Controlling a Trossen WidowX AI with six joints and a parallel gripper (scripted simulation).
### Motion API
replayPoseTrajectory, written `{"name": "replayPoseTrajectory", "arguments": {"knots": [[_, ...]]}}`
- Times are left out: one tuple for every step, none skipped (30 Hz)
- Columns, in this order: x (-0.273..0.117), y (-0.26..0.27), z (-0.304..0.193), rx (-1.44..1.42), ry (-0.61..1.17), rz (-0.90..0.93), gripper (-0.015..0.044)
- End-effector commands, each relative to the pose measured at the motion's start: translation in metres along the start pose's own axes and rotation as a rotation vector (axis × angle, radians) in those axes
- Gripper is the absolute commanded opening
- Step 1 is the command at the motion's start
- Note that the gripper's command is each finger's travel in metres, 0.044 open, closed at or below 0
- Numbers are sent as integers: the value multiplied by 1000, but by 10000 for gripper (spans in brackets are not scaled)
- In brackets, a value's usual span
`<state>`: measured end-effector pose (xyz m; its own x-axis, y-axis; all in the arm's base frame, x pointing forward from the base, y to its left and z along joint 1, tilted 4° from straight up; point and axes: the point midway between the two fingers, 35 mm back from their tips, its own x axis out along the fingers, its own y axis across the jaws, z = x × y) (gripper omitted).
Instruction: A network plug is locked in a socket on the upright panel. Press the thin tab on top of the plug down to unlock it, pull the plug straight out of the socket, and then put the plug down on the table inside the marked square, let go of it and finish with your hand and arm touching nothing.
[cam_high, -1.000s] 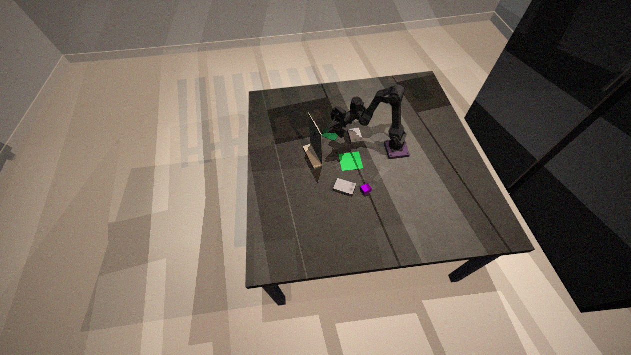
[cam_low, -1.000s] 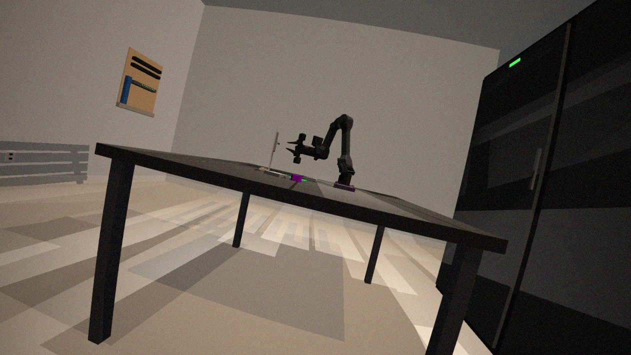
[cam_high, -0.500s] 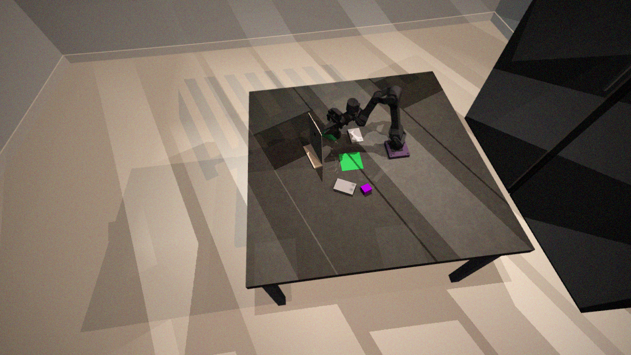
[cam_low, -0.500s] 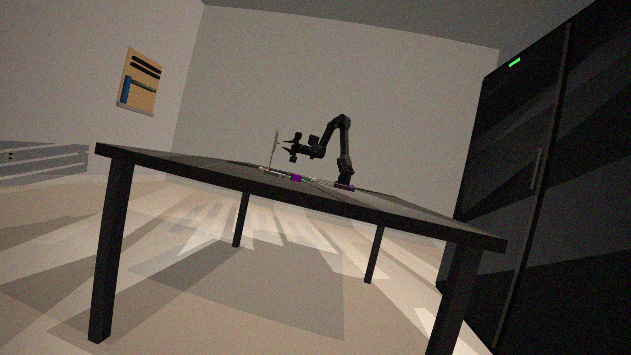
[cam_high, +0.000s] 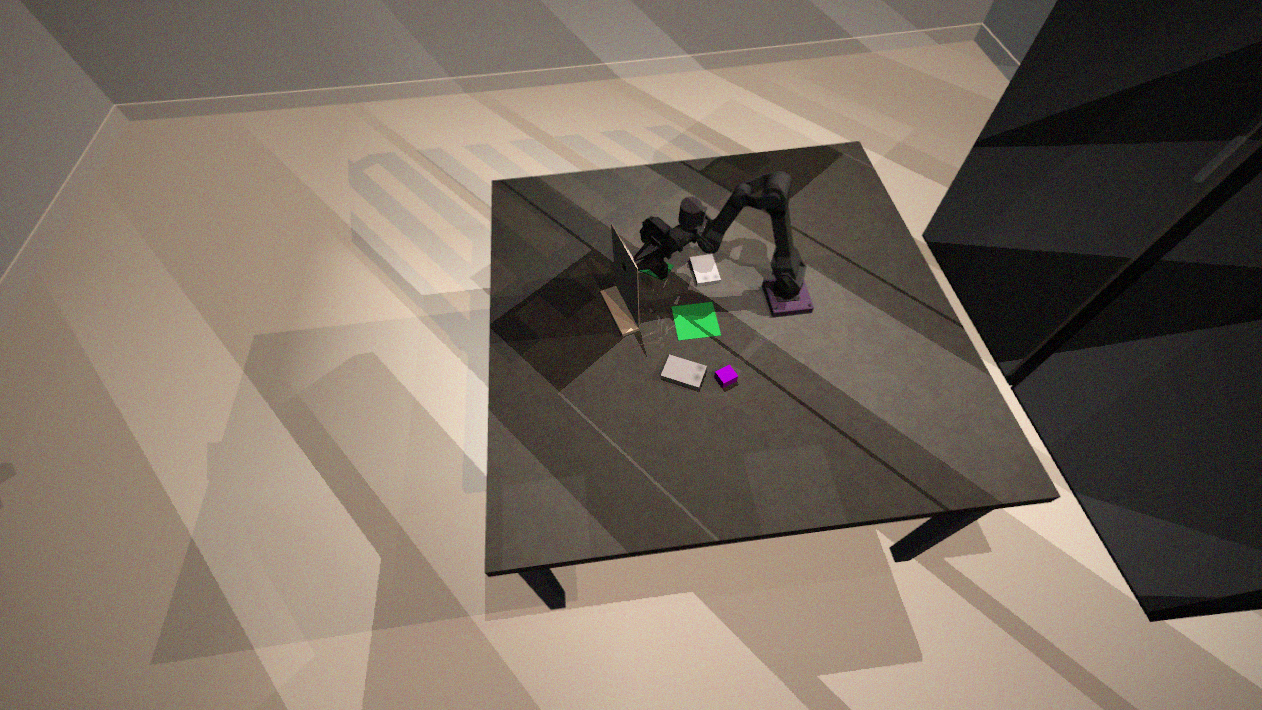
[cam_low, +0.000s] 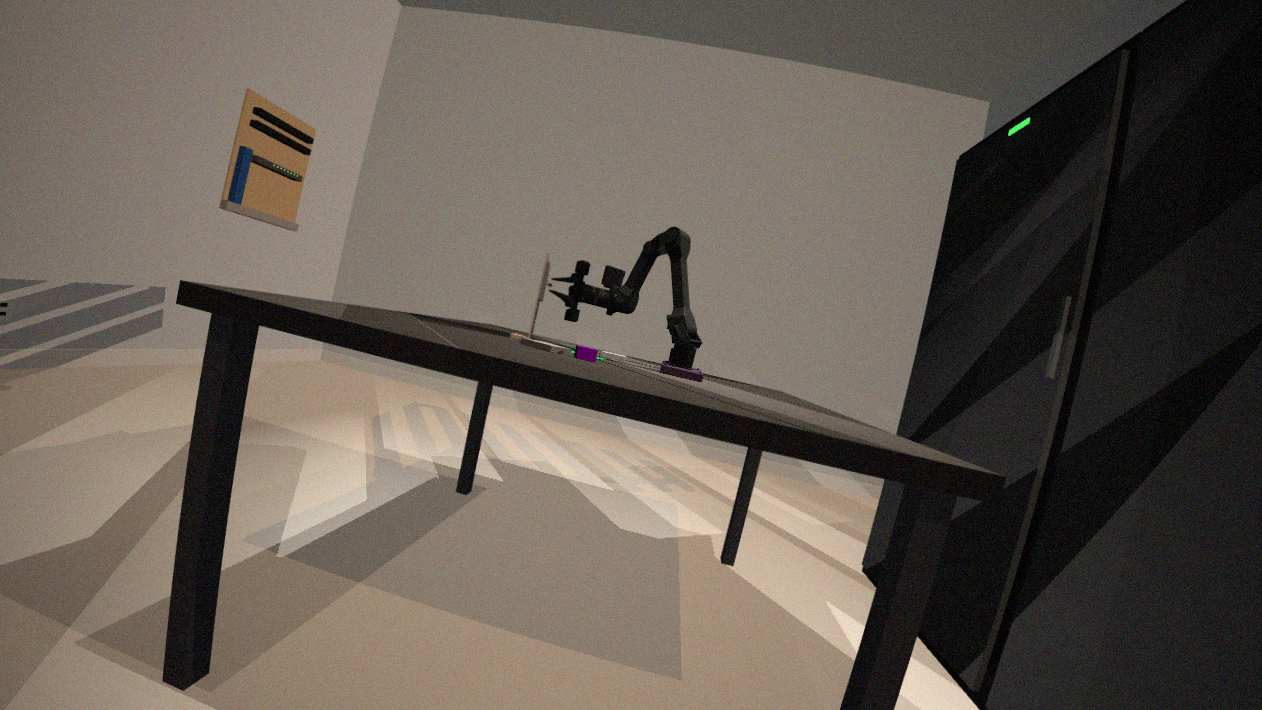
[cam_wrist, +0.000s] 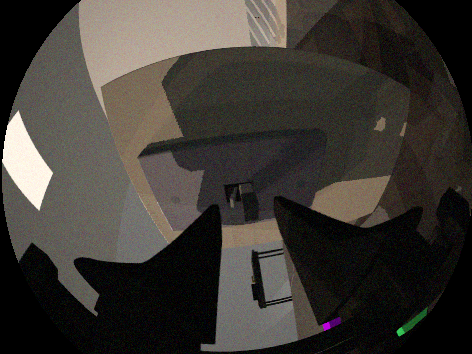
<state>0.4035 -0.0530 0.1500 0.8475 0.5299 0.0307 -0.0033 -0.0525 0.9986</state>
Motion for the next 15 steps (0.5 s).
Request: {"name": "replayPoseTrajectory", "arguments": {"knots": [[7,0,2,-5,-3,1,156],[7,0,2,-5,-3,1,156],[7,0,2,-5,-3,1,156],[7,0,2,-5,-3,1,130],[7,0,2,-5,-3,1,104],[7,0,2,-5,-3,1,97],[7,0,2,-5,-3,1,90],[7,0,2,-5,-3,1,84],[7,0,2,-5,-3,1,77],[7,0,2,-5,-3,1,70],[7,0,2,-5,-3,1,64],[7,0,2,-5,-3,1,57],[7,0,2,-5,-3,1,50],[7,0,2,-5,-3,1,44],[7,0,2,-5,-3,1,37]]}}
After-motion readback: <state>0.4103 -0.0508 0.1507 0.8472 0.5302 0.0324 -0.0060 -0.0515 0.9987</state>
